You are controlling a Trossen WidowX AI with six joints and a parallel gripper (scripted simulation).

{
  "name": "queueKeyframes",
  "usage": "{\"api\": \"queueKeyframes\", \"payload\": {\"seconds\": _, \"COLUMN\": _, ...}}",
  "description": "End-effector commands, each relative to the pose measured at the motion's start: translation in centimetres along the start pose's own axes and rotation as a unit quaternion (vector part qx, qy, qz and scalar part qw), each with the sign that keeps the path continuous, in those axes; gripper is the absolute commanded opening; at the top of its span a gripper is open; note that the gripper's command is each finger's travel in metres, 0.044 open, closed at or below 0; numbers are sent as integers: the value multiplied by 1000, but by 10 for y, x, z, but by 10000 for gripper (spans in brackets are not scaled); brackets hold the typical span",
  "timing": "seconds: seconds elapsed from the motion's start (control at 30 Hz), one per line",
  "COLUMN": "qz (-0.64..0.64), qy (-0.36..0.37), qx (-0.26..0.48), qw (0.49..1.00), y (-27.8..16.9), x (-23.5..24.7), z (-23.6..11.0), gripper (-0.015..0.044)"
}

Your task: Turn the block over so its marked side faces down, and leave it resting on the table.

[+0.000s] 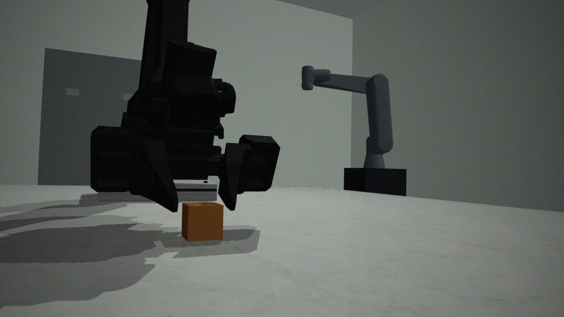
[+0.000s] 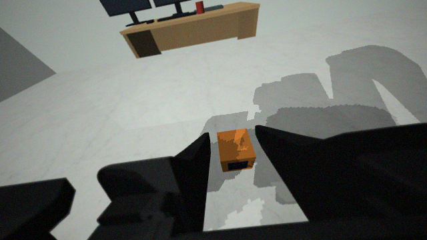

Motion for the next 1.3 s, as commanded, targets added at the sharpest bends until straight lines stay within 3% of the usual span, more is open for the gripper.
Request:
{"api": "queueKeyframes", "payload": {"seconds": 0.0, "qz": -2, "qy": -2, "qx": 1, "qw": 1000, "y": -1, "x": -1, "z": -1, "gripper": 341}}
{"api": "queueKeyframes", "payload": {"seconds": 0.13, "qz": -2, "qy": -2, "qx": 1, "qw": 1000, "y": -1, "x": -1, "z": -1, "gripper": 440}}
{"api": "queueKeyframes", "payload": {"seconds": 1.27, "qz": -2, "qy": -3, "qx": 5, "qw": 1000, "y": -1, "x": 0, "z": 0, "gripper": 440}}
Point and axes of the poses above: the point midway between the two fingers, 35 mm back from their tips, its own z axis out along the fingers, its own x axis across the jaws, y = z × x, the point moved 8 cm from there along -z, back along the fingers, and after that the axes turned 14 degrees about z, right-handed, at the moved point
